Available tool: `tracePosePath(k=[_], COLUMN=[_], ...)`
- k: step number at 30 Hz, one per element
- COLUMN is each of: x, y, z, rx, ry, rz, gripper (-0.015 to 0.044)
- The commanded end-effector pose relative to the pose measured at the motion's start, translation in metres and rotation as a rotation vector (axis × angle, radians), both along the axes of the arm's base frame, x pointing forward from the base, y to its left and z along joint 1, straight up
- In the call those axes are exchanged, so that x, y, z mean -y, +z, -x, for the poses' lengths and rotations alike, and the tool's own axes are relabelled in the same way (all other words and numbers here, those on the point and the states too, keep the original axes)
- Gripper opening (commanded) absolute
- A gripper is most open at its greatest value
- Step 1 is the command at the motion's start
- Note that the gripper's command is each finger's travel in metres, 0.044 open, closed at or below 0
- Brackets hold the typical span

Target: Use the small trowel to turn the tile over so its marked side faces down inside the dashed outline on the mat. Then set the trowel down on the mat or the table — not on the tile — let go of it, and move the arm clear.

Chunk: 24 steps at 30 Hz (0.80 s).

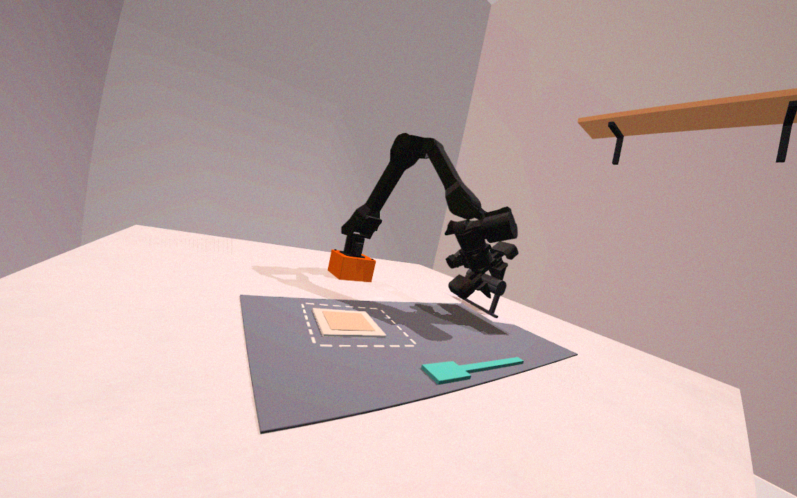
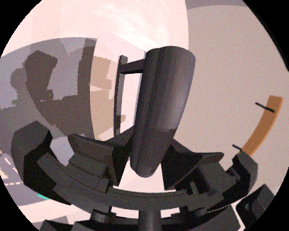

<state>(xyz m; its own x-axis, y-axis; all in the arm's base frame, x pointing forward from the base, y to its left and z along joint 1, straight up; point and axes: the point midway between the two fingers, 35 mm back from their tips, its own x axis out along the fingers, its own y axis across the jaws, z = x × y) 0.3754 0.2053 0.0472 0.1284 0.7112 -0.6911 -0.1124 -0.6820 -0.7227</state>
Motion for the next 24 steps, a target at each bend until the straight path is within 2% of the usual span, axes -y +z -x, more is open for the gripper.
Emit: tracePosePath(k=[1,13,24], x=[-0.012,-0.013,-0.013], y=[0.008,0.008,-0.010], z=[0.000,0.000,-0.001], rx=[0.036,0.041,0.041], ry=[0.101,0.118,0.118], rz=[-0.065,-0.075,-0.074], gripper=[0.0000,0.0000,0.0000])
